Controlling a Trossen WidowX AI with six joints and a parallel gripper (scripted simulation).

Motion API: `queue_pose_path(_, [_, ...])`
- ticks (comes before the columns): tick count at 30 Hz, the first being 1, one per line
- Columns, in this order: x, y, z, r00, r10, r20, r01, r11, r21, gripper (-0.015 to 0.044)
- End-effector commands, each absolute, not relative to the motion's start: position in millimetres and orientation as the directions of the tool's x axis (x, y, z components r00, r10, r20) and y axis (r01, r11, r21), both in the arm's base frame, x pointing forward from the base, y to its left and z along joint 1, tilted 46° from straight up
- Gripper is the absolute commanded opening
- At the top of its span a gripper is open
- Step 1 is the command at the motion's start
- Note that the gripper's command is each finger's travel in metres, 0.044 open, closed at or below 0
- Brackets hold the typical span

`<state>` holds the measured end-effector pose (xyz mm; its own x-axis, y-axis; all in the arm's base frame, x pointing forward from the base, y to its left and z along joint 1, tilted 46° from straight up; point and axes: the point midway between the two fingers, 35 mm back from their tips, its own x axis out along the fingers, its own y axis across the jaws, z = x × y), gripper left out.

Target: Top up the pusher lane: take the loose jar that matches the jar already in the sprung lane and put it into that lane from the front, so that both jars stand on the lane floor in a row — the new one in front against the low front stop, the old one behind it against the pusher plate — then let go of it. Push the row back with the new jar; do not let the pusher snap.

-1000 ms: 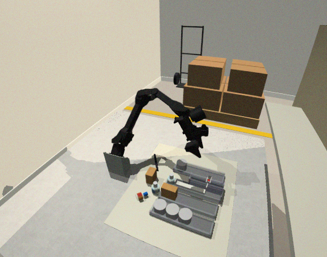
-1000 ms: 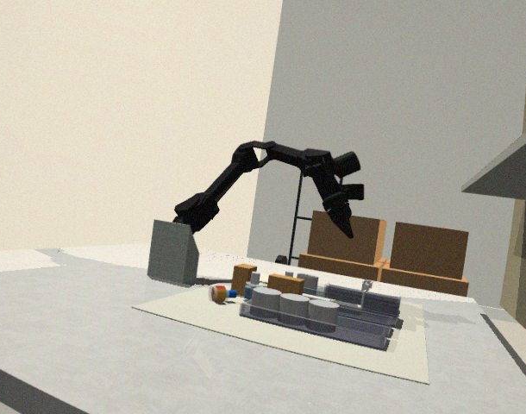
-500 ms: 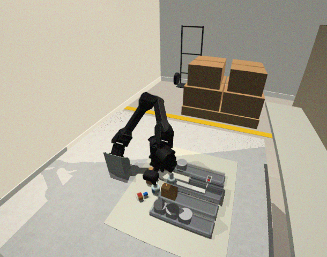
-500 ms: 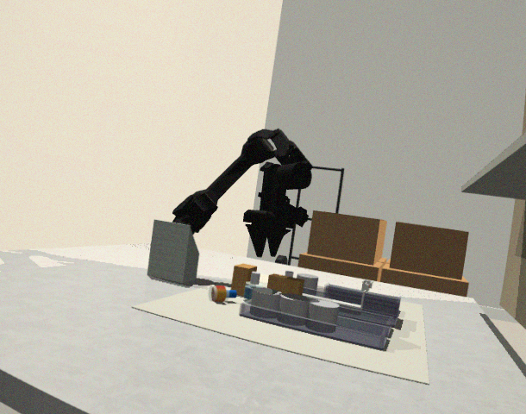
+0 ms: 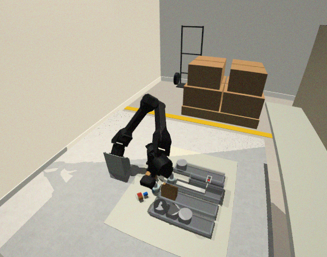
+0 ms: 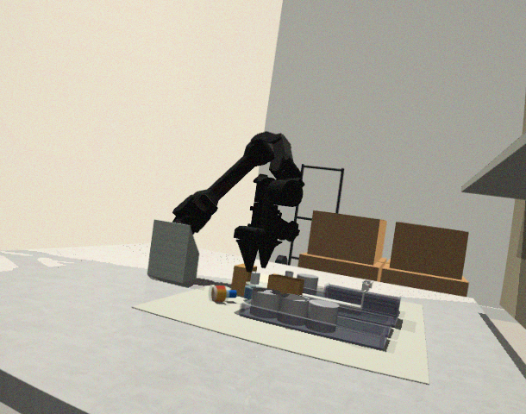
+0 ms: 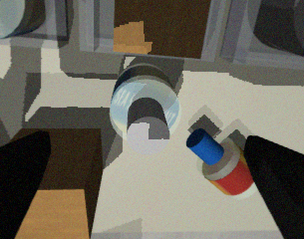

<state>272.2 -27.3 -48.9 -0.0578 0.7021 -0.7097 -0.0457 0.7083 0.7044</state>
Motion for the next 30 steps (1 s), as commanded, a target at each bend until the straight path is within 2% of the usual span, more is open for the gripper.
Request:
queue_pose_path(1, [271, -22, -54, -0.056, 0.705, -0.707, -0.039, 0.706, 0.707, 0.0440])
queue_pose_path(28, [268, 9, -84, -0.056, 0.707, -0.705, -0.040, 0.704, 0.709, 0.0440])
queue_pose_path(30, [268, 9, -84, -0.056, 0.707, -0.705, -0.040, 0.704, 0.709, 0.0387])
